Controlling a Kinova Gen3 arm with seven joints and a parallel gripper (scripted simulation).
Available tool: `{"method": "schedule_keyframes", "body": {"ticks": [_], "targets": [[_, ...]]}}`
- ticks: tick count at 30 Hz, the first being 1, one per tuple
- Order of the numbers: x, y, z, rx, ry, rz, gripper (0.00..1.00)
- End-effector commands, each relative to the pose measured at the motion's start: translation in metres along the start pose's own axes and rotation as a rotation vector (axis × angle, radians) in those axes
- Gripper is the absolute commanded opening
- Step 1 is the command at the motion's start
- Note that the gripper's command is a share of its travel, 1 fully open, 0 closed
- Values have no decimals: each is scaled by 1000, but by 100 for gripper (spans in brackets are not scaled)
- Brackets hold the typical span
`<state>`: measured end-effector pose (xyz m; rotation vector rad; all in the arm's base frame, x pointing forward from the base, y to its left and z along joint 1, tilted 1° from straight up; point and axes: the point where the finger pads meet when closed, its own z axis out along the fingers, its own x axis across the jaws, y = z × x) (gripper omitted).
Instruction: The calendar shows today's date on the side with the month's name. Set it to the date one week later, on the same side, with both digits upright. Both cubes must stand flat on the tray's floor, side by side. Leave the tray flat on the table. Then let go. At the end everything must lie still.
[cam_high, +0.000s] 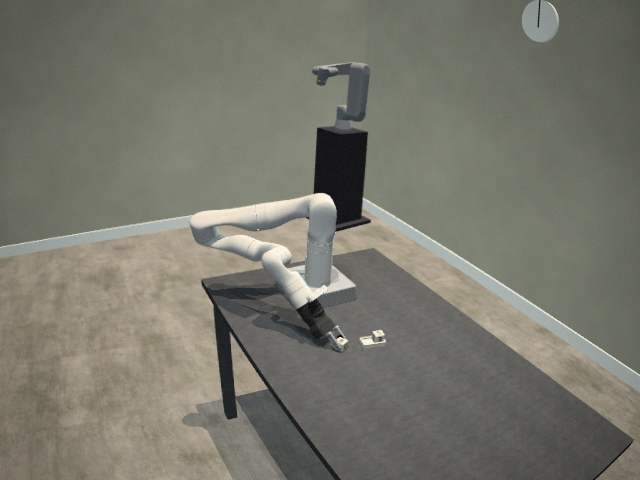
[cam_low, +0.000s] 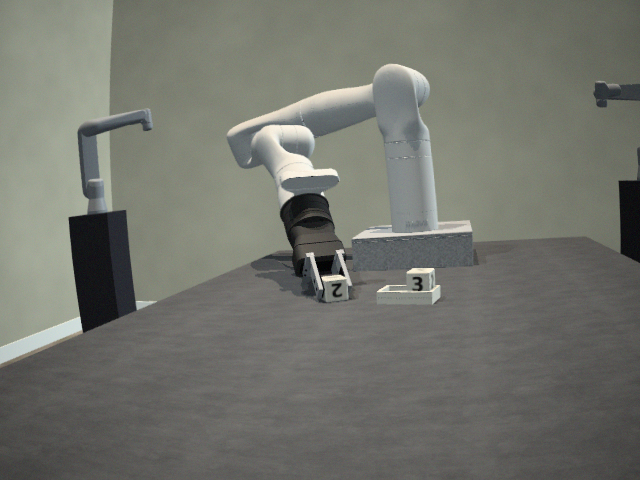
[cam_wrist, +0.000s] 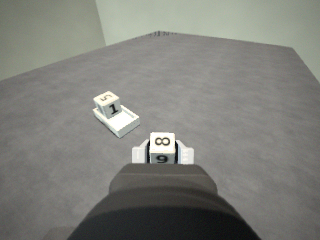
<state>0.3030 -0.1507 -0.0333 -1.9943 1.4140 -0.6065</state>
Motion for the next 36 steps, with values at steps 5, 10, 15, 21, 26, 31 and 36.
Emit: {"method": "schedule_keyframes", "body": {"ticks": [5, 10, 15, 21, 26, 31, 36], "targets": [[0, 0, 0, 0, 1, -1, 60], [0, 0, 0, 0, 1, -1, 60], [0, 0, 0, 0, 1, -1, 60], [0, 0, 0, 0, 1, -1, 60], [0, 0, 0, 0, 1, -1, 60], [0, 0, 0, 0, 1, -1, 60], [0, 0, 0, 0, 1, -1, 66]]}}
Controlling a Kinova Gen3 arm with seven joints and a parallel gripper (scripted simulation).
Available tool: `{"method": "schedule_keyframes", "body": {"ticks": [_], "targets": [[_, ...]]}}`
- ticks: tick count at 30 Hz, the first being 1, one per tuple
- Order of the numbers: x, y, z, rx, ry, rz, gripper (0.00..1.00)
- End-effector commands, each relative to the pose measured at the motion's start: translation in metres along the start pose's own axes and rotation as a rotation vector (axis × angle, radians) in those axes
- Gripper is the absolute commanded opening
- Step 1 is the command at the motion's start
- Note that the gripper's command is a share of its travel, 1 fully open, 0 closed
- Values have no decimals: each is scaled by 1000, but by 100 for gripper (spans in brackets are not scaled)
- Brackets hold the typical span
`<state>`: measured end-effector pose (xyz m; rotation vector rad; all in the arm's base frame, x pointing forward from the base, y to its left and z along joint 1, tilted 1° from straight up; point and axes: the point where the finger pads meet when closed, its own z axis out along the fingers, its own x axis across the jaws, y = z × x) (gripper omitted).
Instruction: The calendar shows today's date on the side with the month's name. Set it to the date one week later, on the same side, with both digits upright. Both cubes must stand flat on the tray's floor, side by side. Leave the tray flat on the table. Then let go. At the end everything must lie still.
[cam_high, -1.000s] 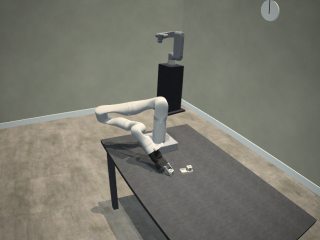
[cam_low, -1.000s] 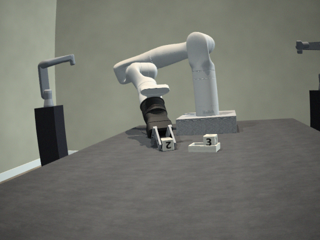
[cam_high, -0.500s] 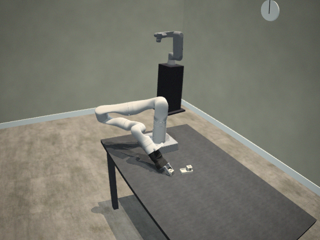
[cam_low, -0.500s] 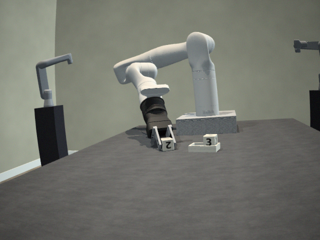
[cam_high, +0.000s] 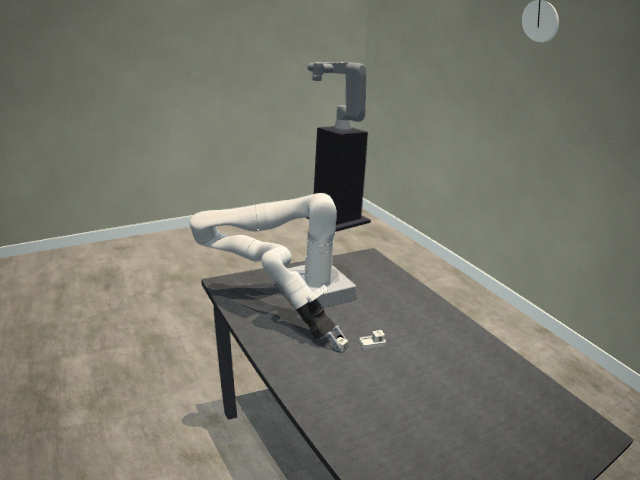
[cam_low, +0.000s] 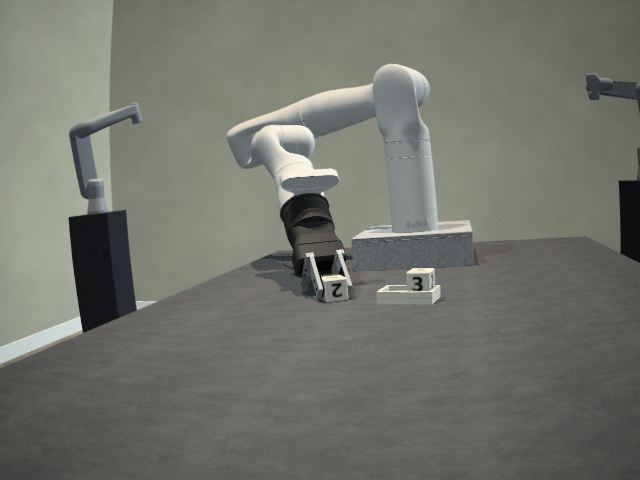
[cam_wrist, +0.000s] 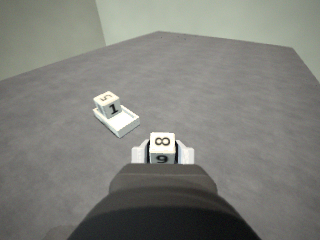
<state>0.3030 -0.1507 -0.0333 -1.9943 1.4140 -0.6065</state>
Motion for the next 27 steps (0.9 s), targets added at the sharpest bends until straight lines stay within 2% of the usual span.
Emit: {"method": "schedule_keyframes", "body": {"ticks": [1, 3, 4, 6, 7, 9, 10, 12, 13, 15, 16, 27], "targets": [[0, 0, 0, 0, 1, -1, 66], [0, 0, 0, 0, 1, -1, 66], [0, 0, 0, 0, 1, -1, 72], [0, 0, 0, 0, 1, -1, 72], [0, 0, 0, 0, 1, -1, 78], [0, 0, 0, 0, 1, -1, 78], [0, 0, 0, 0, 1, -1, 84], [0, 0, 0, 0, 1, -1, 84], [0, 0, 0, 0, 1, -1, 90], [0, 0, 0, 0, 1, -1, 90], [0, 0, 0, 0, 1, -1, 100], [0, 0, 0, 0, 1, -1, 100]]}}
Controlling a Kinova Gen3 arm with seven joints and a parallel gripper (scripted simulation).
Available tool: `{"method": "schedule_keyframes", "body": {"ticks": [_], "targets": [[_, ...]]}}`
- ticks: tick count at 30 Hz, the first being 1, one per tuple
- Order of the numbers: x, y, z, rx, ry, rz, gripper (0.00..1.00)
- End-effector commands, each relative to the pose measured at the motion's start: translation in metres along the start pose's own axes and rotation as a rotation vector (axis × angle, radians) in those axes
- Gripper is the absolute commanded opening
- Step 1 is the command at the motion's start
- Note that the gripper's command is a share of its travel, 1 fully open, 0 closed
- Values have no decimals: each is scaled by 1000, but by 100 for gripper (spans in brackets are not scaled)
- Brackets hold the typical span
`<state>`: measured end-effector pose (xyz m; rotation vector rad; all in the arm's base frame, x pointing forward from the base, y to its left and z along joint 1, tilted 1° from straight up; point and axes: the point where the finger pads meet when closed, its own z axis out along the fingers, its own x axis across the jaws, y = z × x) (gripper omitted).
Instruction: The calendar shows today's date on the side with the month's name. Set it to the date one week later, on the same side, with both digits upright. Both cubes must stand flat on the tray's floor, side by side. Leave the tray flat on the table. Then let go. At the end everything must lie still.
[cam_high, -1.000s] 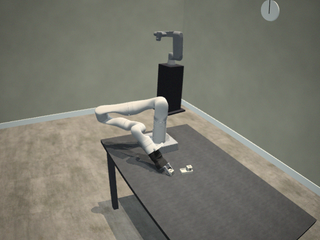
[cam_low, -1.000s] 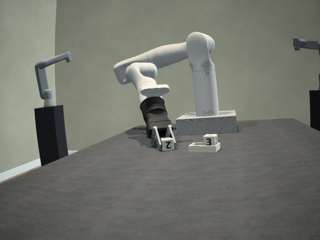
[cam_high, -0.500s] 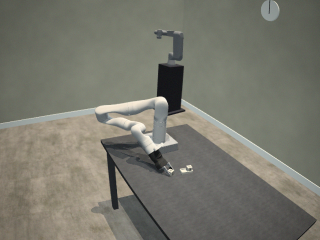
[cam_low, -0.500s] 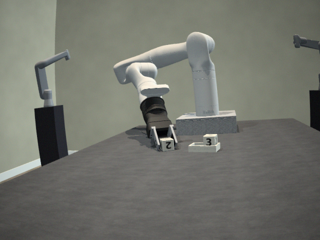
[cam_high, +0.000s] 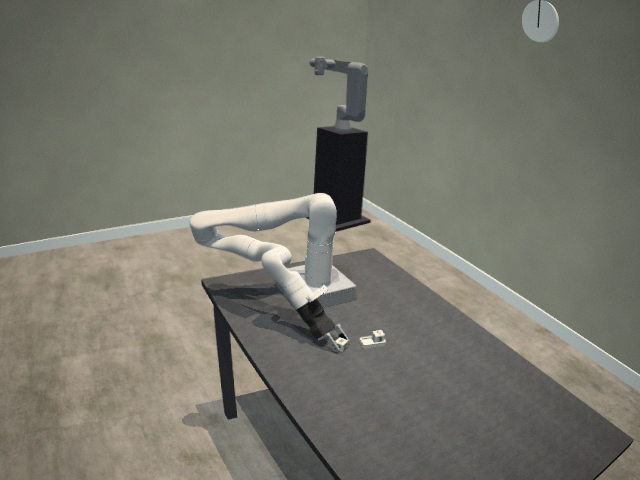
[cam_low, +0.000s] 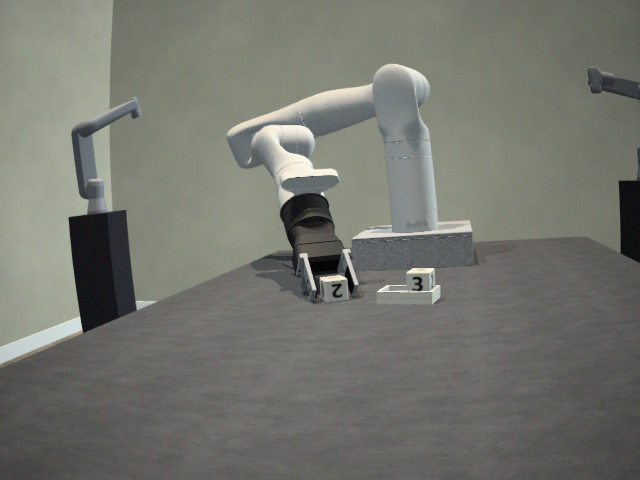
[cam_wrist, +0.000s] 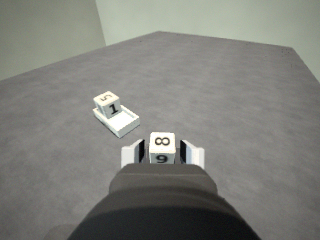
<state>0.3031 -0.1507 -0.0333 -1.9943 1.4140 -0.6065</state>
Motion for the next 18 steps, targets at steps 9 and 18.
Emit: {"method": "schedule_keyframes", "body": {"ticks": [9, 18], "targets": [[0, 0, 0, 0, 1, -1, 100], [0, -9, -9, 0, 1, -1, 100]]}}
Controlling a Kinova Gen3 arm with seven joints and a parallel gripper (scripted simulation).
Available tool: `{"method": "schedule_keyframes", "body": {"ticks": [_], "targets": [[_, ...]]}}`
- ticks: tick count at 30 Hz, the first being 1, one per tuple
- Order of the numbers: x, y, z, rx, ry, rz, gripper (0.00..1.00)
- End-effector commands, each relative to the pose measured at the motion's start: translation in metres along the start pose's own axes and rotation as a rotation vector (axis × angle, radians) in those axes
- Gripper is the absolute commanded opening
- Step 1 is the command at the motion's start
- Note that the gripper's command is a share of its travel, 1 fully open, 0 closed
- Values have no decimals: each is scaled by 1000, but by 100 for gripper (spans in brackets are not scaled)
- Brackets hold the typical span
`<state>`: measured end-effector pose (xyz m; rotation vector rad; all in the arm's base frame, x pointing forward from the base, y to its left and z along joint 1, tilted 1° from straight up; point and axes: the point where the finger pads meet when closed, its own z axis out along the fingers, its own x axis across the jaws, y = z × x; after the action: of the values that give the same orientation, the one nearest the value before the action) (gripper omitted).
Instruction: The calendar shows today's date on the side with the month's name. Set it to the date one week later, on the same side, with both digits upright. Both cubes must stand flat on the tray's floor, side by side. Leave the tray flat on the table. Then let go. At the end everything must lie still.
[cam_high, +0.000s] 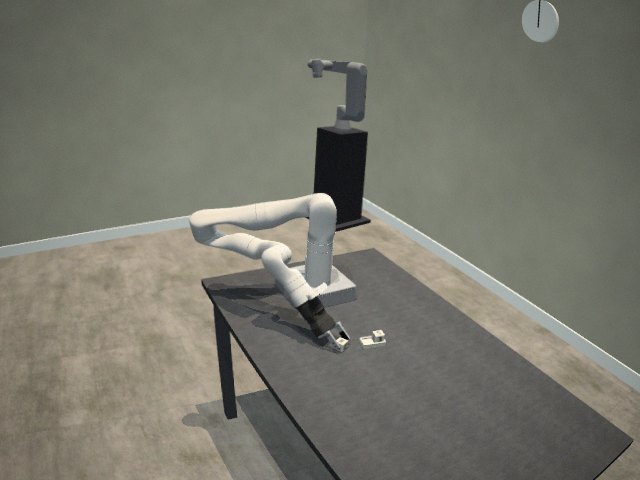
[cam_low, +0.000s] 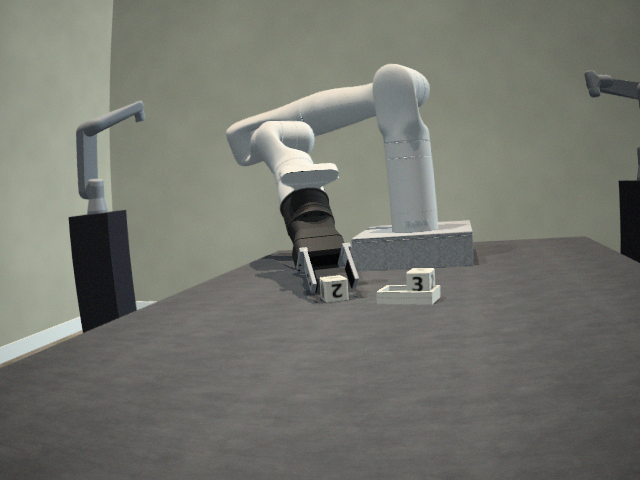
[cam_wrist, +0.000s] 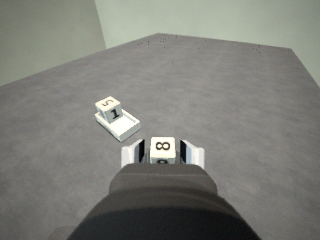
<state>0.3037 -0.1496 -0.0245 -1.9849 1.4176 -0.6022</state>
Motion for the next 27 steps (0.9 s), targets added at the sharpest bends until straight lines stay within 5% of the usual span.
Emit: {"method": "schedule_keyframes", "body": {"ticks": [1, 27], "targets": [[1, -4, -6, -3, 3, -9, 100], [0, -43, -44, -3, 3, -9, 100]]}}
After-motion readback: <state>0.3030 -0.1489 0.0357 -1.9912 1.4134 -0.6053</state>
